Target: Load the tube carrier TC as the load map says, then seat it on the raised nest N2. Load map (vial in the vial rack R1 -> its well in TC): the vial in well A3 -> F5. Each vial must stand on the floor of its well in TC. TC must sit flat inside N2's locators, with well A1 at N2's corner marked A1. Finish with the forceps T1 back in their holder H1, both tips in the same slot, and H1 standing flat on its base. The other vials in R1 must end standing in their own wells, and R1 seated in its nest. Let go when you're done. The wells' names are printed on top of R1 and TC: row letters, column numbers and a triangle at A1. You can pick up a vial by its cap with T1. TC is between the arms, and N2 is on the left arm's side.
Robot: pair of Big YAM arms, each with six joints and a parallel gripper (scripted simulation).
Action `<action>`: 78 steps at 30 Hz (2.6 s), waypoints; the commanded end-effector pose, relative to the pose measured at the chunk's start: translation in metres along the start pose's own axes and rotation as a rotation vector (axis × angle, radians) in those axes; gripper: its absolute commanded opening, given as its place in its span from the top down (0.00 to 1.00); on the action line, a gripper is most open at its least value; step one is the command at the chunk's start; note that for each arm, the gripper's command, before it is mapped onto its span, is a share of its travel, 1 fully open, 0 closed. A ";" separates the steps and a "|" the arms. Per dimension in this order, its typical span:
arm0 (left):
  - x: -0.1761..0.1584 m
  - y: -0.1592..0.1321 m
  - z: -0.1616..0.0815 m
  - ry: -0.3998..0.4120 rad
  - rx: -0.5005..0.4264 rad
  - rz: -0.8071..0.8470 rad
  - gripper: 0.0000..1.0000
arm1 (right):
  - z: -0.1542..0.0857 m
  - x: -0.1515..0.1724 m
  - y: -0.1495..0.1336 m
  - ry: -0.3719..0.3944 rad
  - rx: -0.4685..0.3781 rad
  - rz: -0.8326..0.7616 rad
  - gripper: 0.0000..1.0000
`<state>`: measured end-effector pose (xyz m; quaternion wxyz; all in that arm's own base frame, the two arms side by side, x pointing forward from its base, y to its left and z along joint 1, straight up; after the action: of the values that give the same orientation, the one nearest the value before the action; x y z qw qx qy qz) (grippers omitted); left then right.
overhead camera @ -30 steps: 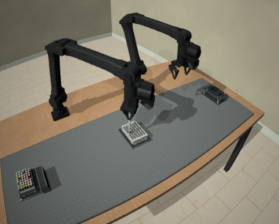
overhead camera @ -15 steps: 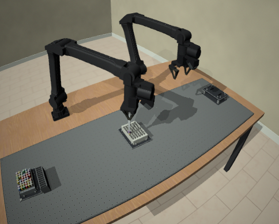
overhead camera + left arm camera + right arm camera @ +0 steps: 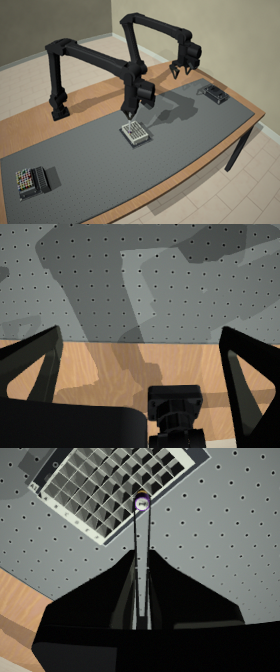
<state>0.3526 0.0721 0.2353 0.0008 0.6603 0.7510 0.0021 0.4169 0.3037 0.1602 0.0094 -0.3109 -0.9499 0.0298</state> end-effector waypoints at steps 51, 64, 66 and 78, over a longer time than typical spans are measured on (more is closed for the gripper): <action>-0.001 0.008 -0.014 0.001 -0.032 0.015 0.00 | 0.016 -0.002 0.001 0.005 0.021 0.012 0.89; -0.001 0.008 -0.014 0.001 -0.032 0.015 0.00 | 0.016 -0.002 0.001 0.005 0.021 0.012 0.89; -0.001 0.008 -0.014 0.001 -0.032 0.015 0.00 | 0.016 -0.002 0.001 0.005 0.021 0.012 0.89; -0.001 0.008 -0.014 0.001 -0.032 0.015 0.00 | 0.016 -0.002 0.001 0.005 0.021 0.012 0.89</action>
<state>0.3526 0.0721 0.2353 0.0008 0.6603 0.7510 0.0021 0.4161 0.3032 0.1587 0.0101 -0.3109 -0.9499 0.0308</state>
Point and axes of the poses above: on each arm, the point where the finger pads meet when closed, its own z axis out along the fingers, its own x axis across the jaws, y = z × x, the point moved 1 cm from there along -z, back along the fingers, and after that the axes turned 8 degrees about -z, right-handed, at the moved point
